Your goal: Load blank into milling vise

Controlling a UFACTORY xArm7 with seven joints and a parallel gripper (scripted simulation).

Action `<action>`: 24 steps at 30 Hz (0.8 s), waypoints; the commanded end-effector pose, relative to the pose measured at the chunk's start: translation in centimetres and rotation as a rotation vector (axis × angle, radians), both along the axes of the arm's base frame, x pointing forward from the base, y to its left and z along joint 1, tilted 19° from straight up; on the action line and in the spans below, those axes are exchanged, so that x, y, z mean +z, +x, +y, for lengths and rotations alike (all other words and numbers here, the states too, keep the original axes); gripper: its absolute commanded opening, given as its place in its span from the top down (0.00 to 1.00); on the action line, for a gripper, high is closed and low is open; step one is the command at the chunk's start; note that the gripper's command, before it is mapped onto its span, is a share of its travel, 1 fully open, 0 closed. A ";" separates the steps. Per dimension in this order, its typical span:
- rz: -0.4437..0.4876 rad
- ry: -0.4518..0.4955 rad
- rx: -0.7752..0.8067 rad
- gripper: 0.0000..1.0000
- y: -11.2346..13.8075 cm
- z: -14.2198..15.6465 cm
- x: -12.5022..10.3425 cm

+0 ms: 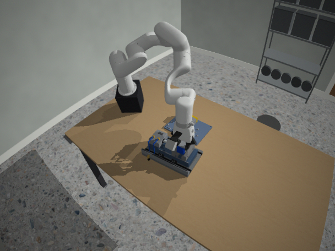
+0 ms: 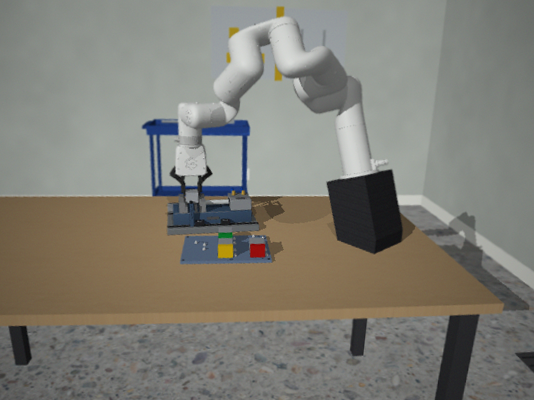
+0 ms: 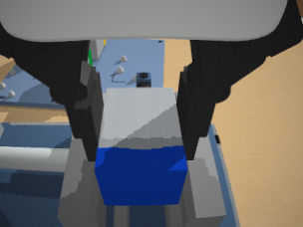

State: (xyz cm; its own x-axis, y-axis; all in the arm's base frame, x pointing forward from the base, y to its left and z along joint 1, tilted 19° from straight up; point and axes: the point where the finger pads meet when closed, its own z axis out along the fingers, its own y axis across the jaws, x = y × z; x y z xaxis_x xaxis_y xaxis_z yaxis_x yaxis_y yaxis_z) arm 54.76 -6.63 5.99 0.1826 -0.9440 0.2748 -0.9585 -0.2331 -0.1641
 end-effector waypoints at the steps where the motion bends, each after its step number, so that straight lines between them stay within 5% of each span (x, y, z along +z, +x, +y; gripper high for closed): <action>1: -0.004 0.000 0.001 1.00 0.1 0.0 0.1; 24: -0.004 0.000 0.001 1.00 0.2 0.3 0.0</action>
